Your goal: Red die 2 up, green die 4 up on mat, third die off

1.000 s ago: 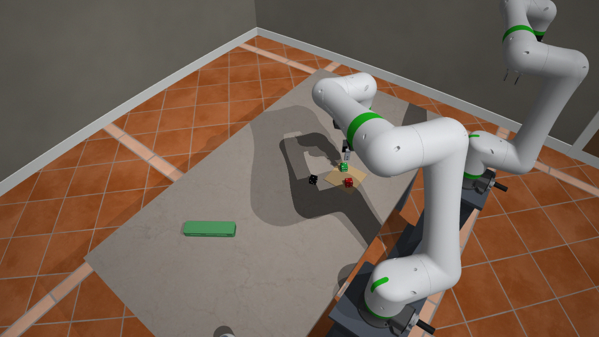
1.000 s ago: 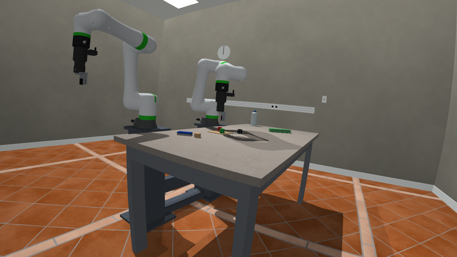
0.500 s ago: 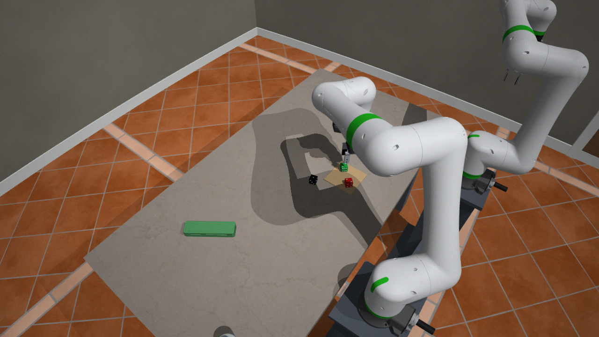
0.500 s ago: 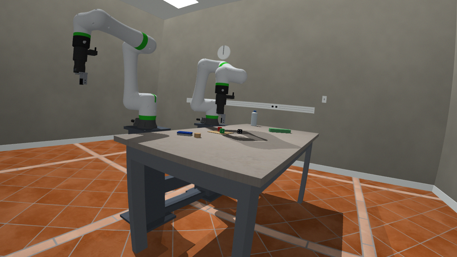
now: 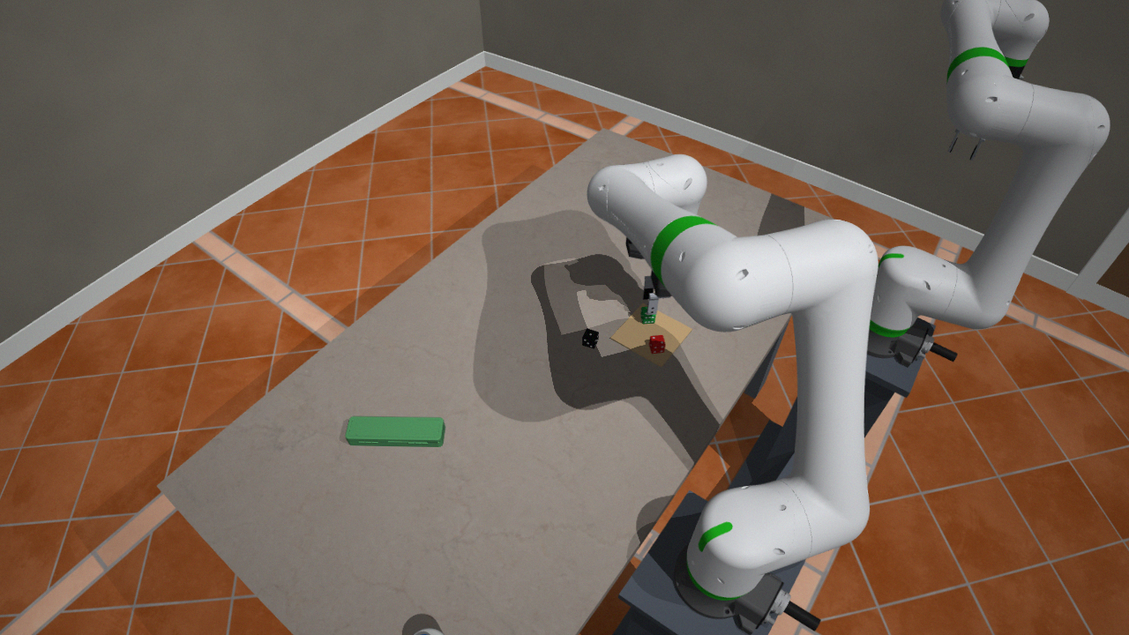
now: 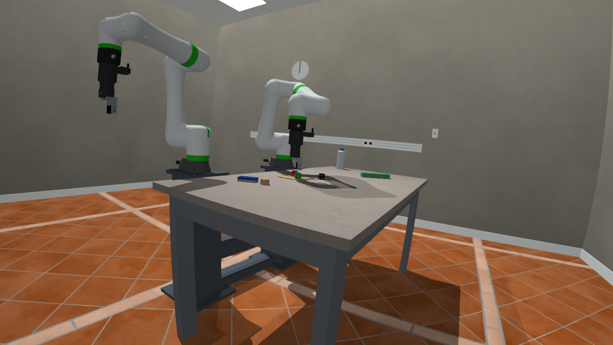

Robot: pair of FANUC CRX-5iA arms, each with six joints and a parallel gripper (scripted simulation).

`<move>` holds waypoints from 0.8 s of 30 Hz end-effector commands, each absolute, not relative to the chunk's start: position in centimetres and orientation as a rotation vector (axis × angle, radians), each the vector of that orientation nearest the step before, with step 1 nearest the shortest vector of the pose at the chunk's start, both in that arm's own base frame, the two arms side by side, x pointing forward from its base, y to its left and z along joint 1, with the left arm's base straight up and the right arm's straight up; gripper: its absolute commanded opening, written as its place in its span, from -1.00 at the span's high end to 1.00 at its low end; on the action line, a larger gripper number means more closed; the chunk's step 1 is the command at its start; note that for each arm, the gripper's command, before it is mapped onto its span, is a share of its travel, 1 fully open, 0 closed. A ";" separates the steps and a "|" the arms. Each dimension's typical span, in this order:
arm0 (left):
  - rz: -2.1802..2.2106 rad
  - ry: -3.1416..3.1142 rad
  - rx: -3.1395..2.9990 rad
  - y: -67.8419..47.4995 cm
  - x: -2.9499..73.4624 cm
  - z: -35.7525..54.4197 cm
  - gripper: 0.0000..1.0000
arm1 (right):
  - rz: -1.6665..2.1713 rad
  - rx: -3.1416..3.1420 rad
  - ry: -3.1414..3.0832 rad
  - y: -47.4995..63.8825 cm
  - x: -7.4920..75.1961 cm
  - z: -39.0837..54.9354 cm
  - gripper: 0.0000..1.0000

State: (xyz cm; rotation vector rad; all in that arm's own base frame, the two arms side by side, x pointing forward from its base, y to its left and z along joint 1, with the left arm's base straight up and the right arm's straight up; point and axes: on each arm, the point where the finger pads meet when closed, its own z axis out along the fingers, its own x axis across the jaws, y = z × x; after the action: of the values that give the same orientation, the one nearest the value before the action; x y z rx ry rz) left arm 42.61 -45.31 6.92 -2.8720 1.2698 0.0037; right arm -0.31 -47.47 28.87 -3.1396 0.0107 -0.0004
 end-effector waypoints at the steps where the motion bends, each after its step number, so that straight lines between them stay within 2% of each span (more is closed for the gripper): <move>1: 0.000 1.270 -2.873 -45.4 42.7 6.8 -0.74 | 0.000 -3.142 0.011 -47.5 -0.3 29.0 -1.00; 24: 0.000 1.270 -2.873 -45.4 42.6 5.9 -0.74 | 0.000 -3.142 0.011 -47.5 -0.3 29.0 -1.00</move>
State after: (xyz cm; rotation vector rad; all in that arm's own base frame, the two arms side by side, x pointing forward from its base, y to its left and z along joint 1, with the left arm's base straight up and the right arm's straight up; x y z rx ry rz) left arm 42.61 -45.29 5.82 -2.8721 1.2699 0.0034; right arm -0.31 -47.47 28.87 -3.1396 0.0107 -0.0004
